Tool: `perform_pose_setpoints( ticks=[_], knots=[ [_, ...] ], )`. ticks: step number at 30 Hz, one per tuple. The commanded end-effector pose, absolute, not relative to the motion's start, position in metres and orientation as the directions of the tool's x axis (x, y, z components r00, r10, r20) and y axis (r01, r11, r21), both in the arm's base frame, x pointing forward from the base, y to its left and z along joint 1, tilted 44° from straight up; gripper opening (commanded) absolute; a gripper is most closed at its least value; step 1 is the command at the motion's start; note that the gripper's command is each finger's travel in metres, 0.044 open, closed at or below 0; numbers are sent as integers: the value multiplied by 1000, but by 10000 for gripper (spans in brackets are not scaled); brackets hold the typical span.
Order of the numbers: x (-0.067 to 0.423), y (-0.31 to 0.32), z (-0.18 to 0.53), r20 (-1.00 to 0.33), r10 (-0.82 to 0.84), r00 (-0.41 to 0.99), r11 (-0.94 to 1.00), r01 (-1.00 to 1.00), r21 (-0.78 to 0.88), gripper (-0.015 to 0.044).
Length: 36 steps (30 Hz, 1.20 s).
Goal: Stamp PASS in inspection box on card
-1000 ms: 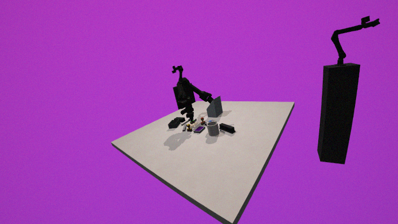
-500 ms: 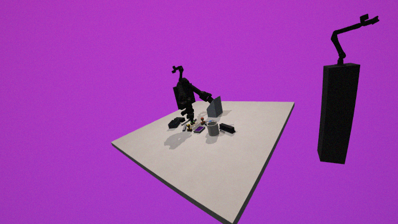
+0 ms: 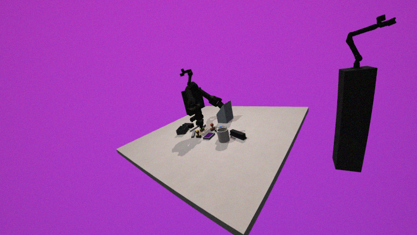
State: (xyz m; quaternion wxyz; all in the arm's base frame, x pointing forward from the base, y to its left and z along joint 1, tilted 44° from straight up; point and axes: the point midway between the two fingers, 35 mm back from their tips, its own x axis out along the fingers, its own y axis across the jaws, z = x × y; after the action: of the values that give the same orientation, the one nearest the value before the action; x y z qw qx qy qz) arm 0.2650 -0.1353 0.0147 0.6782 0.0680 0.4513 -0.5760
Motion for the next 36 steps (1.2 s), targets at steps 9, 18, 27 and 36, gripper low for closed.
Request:
perform_pose_setpoints(
  ticks=[9, 18, 27, 36],
  knots=[
    [264, -137, 13, -687, -723, -72, 329, 839, -433, 0],
    [264, -138, 12, -687, -723, -72, 329, 839, -433, 0],
    [264, -139, 11, -687, -723, -72, 329, 839, -433, 0],
    [264, -139, 11, -687, -723, -72, 329, 839, -433, 0]
  ],
)
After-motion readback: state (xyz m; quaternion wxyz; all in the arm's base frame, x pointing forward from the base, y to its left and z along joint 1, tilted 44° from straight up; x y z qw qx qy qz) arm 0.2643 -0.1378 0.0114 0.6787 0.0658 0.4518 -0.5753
